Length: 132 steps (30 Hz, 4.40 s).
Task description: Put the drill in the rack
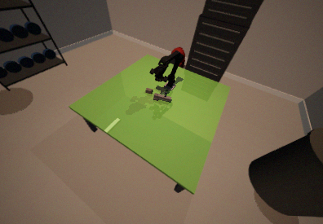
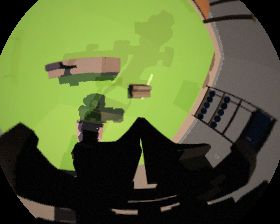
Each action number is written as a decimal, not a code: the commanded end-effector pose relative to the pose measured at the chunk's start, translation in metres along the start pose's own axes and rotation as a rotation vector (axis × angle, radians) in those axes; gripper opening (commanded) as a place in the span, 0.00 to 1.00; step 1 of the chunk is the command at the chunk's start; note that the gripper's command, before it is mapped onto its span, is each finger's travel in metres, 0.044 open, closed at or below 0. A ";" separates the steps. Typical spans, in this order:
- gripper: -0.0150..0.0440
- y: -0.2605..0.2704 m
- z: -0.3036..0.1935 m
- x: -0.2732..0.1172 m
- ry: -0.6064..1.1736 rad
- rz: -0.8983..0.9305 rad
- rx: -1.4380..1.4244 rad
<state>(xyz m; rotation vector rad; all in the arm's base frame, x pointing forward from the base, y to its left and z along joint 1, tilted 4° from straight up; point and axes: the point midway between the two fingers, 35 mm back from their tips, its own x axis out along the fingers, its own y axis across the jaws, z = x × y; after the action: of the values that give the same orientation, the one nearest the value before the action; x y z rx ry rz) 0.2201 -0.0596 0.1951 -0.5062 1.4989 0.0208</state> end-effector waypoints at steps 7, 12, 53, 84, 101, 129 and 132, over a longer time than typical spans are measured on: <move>0.25 0.131 0.070 -0.008 -0.049 0.372 -0.048; 0.25 0.125 0.067 -0.005 -0.045 0.354 -0.057; 0.25 0.137 0.069 0.015 -0.049 0.371 -0.048; 0.25 0.142 0.067 0.029 -0.049 0.372 -0.049; 0.43 0.138 0.069 0.021 -0.049 0.371 -0.048; 1.00 0.034 0.090 0.075 -0.257 0.281 -1.225; 1.00 0.023 0.088 0.090 -0.281 0.269 -1.366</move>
<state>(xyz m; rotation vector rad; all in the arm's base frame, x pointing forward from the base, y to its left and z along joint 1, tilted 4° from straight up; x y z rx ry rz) 0.2900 0.0146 0.1380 -0.9463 1.2779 0.9960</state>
